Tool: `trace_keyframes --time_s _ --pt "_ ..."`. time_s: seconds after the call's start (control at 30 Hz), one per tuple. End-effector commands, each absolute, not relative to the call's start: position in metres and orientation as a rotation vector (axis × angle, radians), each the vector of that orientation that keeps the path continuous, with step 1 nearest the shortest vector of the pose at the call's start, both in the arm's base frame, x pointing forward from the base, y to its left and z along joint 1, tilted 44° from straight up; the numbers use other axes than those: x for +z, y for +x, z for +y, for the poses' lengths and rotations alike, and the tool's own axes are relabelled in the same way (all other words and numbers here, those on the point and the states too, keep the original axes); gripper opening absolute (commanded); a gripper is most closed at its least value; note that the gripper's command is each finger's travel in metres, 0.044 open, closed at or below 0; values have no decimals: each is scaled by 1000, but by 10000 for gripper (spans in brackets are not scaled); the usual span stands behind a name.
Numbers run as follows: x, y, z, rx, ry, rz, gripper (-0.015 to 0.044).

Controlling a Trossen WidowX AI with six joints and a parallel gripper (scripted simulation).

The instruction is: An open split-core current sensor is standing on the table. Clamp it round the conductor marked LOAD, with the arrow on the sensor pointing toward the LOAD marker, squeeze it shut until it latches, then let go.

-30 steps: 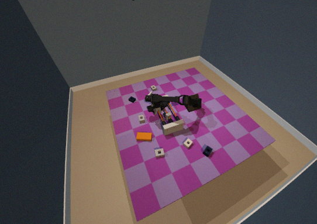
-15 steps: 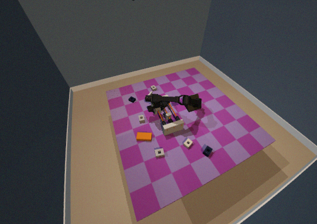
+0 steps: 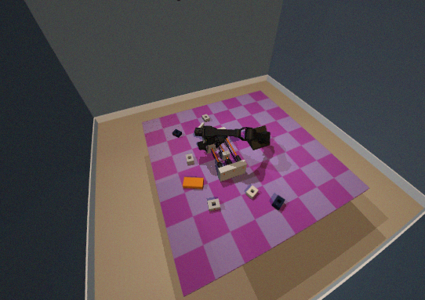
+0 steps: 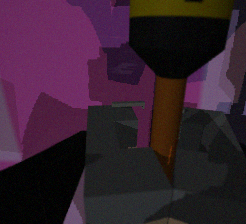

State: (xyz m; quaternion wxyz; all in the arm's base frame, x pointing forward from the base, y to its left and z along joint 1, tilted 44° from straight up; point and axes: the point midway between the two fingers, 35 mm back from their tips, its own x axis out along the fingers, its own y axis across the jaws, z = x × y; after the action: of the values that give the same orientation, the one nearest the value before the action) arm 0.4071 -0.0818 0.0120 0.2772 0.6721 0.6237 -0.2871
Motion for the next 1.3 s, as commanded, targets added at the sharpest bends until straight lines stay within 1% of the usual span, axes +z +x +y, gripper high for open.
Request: trace_keyframes --time_s 0.0,0.43,1.03,1.27 --pt "12 408 -83 -764 1819 1653 0" --pt "22 406 -93 -648 1991 1375 0" --pt "20 406 -91 -654 1981 1387 0" --pt "20 406 -91 -654 1981 1387 184"
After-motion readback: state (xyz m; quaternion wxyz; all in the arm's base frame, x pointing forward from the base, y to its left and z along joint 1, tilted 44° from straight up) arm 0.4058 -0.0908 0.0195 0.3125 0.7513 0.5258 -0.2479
